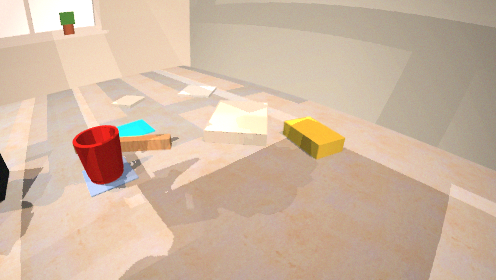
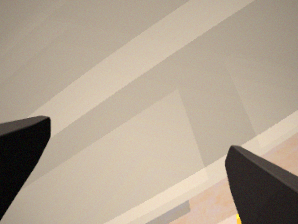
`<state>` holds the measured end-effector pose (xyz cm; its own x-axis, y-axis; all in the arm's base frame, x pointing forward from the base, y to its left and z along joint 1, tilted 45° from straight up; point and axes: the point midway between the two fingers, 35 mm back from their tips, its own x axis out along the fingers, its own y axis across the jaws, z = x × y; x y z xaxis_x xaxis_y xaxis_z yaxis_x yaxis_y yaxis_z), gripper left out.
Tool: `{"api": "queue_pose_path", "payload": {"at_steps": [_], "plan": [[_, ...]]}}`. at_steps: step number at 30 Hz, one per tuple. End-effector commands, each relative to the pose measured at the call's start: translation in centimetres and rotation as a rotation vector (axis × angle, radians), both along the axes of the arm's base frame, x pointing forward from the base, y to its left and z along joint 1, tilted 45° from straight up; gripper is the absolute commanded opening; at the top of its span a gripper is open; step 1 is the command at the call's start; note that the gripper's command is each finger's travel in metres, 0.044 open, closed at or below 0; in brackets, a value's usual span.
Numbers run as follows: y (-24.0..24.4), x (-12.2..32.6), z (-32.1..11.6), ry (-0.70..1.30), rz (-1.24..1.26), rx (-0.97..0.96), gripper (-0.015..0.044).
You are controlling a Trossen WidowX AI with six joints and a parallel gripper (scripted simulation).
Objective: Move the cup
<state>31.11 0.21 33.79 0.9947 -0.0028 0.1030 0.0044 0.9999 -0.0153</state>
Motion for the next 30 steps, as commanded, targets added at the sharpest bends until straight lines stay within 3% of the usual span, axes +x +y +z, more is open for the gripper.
{"api": "queue_pose_path", "payload": {"at_steps": [1, 5, 10, 15, 20, 30], "plan": [[-0.1, 0.2, -0.4, 0.018, -0.008, -0.009, 0.0374], [-2.1, 2.5, -8.8, 0.393, -0.139, -0.216, 0.0269], [-4.2, 1.8, -17.1, 0.808, -0.197, -0.496, 0.0148], [-6.6, -2.2, -24.3, 1.315, -0.138, -0.898, 0.0148], [-9.0, -7.3, -27.5, 1.794, 0.084, -1.342, 0.0148], [-8.7, -7.8, -28.1, 1.844, 0.12, -1.393, 0.0148]]}}
